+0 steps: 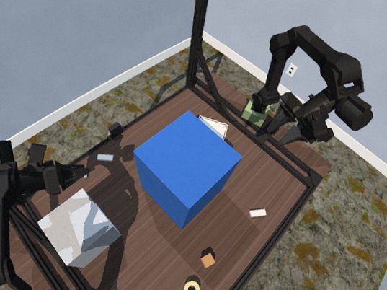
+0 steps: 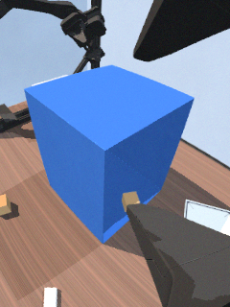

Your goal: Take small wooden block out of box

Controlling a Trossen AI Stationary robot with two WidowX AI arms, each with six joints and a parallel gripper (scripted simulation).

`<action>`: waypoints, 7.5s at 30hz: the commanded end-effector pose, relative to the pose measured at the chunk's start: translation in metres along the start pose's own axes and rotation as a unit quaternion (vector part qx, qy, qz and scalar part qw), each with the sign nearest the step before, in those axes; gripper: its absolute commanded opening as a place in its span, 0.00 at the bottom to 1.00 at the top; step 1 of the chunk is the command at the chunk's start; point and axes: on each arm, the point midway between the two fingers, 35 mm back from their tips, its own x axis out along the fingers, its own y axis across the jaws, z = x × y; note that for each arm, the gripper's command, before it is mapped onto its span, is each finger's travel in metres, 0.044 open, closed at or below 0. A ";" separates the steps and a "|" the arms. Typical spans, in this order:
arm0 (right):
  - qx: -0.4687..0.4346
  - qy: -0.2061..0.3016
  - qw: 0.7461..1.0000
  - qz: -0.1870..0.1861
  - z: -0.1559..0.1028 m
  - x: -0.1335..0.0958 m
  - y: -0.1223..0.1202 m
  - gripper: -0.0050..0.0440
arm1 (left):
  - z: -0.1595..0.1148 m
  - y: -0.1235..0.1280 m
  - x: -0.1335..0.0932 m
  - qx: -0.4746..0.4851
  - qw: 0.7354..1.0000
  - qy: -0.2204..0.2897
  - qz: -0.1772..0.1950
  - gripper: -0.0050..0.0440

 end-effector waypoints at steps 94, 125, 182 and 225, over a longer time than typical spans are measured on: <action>0.278 -0.292 0.806 0.432 -0.266 0.167 -0.237 0.92 | -0.271 -0.137 0.080 0.842 0.478 -0.002 0.249 0.92; 0.278 -0.292 0.806 0.432 -0.266 0.167 -0.237 0.92 | -0.271 -0.137 0.080 0.842 0.478 -0.002 0.249 0.92; 0.284 0.294 0.904 -0.123 -0.596 0.133 -0.432 0.92 | -0.124 -0.180 0.183 0.834 0.516 -0.145 0.128 0.92; 0.442 0.343 0.829 0.008 -0.523 0.178 -0.279 0.92 | 0.114 0.098 0.143 0.611 0.639 -0.254 0.391 0.92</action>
